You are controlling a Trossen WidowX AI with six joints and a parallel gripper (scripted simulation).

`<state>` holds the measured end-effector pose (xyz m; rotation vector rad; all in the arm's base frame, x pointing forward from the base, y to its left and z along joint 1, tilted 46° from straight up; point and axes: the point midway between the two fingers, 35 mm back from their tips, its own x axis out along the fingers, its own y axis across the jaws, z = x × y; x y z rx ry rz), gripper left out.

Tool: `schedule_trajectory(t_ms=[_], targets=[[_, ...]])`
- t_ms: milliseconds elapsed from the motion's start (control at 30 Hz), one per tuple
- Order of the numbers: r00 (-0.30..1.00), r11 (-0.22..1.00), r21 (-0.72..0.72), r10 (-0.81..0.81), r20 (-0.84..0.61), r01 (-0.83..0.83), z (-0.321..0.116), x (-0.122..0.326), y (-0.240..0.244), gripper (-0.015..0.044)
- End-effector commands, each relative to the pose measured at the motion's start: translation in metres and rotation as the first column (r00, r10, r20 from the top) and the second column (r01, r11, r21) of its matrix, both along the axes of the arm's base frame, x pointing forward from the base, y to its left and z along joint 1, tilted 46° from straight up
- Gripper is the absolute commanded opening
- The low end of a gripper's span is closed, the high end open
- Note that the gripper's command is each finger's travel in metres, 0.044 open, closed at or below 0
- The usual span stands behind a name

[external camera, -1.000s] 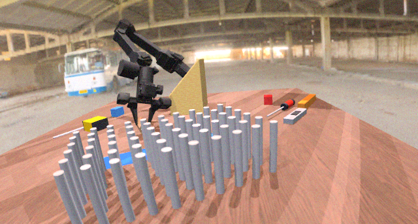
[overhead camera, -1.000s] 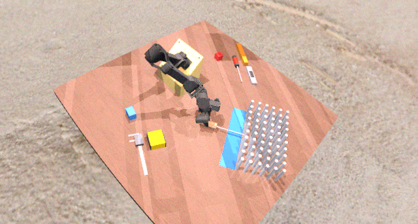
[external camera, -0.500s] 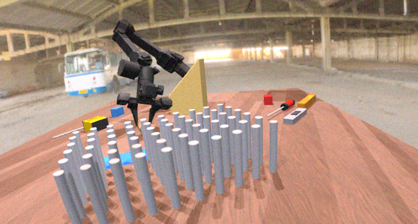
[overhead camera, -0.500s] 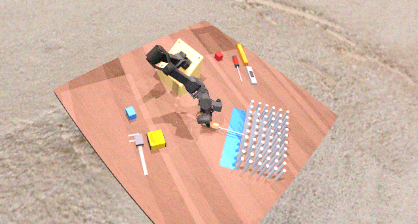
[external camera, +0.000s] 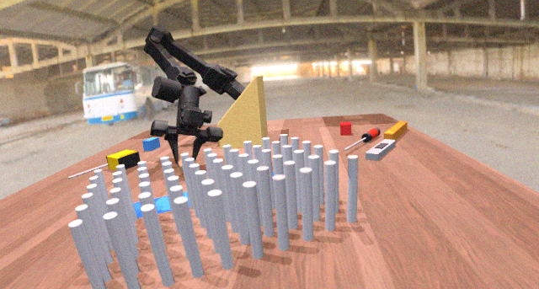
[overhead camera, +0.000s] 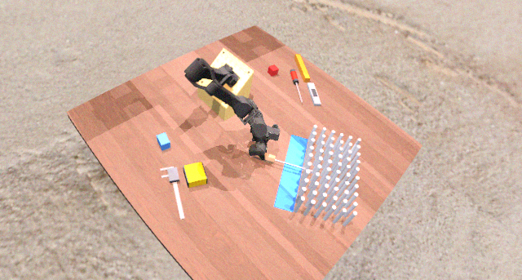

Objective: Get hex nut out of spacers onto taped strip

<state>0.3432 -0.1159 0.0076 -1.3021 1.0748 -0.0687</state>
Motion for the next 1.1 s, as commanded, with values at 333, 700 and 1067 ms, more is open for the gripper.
schedule_trajectory(t_ms=[333,700,1067], targets=[[1.000,1.000,0.003,0.000,0.004,0.000,-0.004,0.009,0.005,0.0000],[1.000,1.000,0.004,0.001,0.004,-0.001,-0.006,0.015,0.008,0.0000],[1.000,1.000,0.004,0.001,0.004,-0.001,-0.009,0.022,0.011,0.0000]])
